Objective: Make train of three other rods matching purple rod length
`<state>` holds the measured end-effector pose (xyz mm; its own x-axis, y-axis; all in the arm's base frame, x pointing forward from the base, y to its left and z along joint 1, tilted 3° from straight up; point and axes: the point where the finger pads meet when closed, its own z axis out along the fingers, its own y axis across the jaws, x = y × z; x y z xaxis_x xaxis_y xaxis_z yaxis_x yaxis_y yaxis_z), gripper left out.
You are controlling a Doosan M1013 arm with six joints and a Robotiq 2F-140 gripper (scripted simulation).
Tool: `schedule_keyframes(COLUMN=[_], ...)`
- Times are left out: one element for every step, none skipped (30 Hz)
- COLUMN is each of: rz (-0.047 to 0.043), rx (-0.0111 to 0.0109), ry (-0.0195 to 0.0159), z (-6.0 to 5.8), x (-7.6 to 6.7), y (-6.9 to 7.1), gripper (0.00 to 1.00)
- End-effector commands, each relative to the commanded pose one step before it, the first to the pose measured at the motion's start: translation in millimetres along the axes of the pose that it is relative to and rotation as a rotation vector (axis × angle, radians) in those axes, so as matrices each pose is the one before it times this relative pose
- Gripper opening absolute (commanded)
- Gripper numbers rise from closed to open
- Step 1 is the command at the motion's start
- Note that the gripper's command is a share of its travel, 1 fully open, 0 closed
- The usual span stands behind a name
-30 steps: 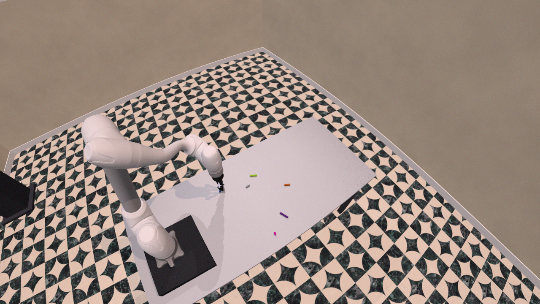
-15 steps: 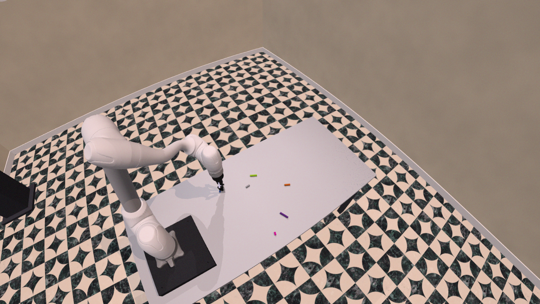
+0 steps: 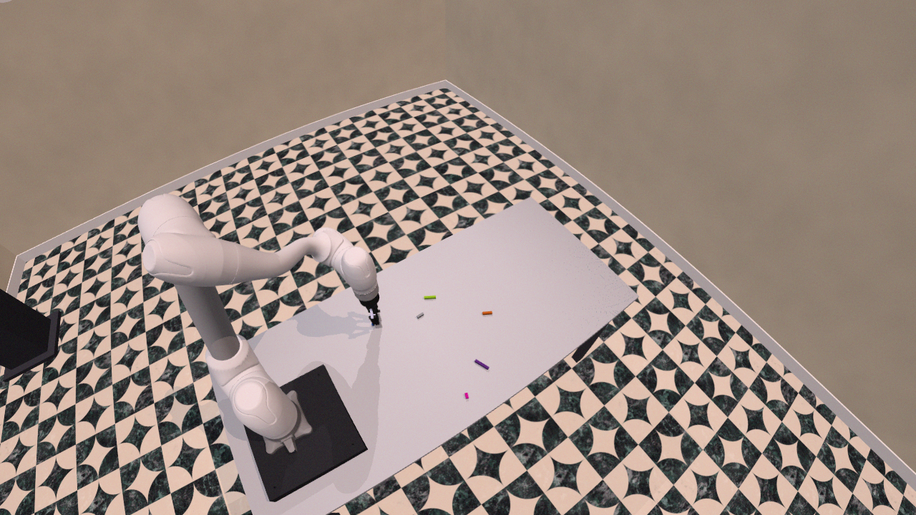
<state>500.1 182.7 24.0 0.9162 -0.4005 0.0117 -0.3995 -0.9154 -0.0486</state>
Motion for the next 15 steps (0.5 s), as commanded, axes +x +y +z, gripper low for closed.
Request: schedule_keyframes(rz=[-0.00002,0.0,0.0,0.0,0.0,0.0,0.0,0.0,0.0,0.0,0.0,0.0,0.0,0.0,0.0], rx=[0.00022,0.0,0.0,0.0,0.0,0.0,0.0,0.0,0.0,0.0,0.0,0.0,0.0,0.0,0.0], ry=[-0.00006,0.0,0.0,0.0,0.0,0.0,0.0,0.0,0.0,0.0,0.0,0.0,0.0,0.0,0.0], z=[-0.08,0.0,0.0,0.0,0.0,0.0,0.0,-0.03,-0.19,-0.48,-0.86,-1.32,-1.81,-2.35,-2.88], x=[-0.02,0.0,0.0,0.0,0.0,0.0,0.0,0.0,0.0,0.0,0.0,0.0,0.0,0.0,0.0], y=[-0.04,0.0,0.0,0.0,0.0,0.0,0.0,0.0,0.0,0.0,0.0,0.0,0.0,0.0,0.0], gripper=[0.23,0.23,0.23,0.23,0.23,0.23,0.23,0.23,0.23,0.23,0.23,0.23,0.23,0.23,0.23])
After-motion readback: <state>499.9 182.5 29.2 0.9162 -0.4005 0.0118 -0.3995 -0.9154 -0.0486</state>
